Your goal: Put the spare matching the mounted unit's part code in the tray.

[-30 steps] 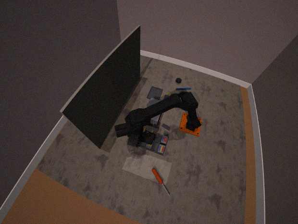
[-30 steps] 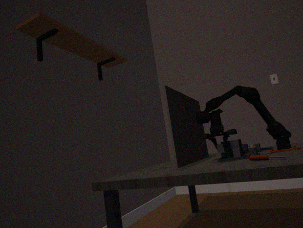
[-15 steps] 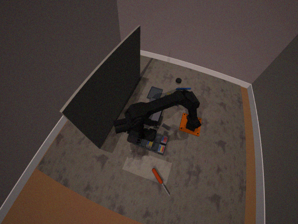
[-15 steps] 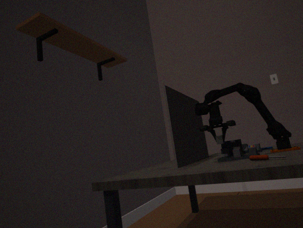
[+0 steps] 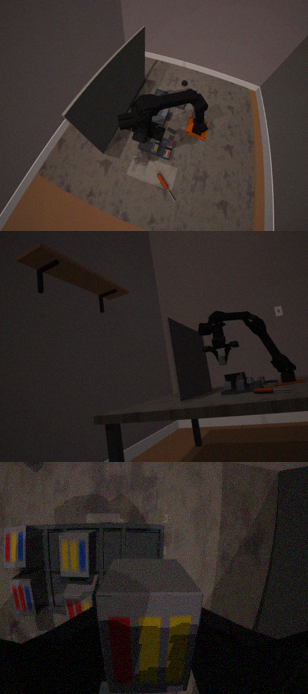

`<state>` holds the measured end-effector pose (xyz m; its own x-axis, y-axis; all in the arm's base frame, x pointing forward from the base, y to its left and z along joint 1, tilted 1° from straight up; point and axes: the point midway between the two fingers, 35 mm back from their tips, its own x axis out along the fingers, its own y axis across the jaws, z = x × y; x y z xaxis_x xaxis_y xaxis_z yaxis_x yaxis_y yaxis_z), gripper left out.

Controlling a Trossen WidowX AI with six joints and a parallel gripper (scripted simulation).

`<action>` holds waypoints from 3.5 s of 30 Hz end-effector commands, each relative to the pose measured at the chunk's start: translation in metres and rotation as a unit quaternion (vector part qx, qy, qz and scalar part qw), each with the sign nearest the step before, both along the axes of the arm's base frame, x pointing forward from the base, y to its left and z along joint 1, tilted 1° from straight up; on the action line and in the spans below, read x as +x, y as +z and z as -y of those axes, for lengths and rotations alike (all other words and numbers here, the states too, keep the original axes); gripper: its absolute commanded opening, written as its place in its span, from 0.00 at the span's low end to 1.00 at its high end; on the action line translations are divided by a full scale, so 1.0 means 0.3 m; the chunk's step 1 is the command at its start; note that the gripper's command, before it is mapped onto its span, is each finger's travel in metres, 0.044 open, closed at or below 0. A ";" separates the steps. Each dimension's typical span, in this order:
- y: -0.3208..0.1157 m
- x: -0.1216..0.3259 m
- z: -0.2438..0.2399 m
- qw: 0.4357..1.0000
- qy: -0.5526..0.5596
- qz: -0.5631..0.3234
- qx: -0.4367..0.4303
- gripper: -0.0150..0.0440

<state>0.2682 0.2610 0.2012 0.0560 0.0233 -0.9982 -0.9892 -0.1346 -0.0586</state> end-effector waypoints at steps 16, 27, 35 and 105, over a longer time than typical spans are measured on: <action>0.025 0.207 0.281 0.999 -0.034 0.011 0.006 0.25; 0.029 0.298 0.498 0.999 -0.032 0.014 0.000 0.25; 0.033 0.335 0.672 0.999 -0.048 0.021 -0.008 0.25; -0.034 0.283 1.346 0.999 -0.001 0.009 -0.031 0.25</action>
<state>0.3523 -0.1426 0.1953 0.0796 -0.0438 -0.9959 -0.9888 -0.1296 -0.0734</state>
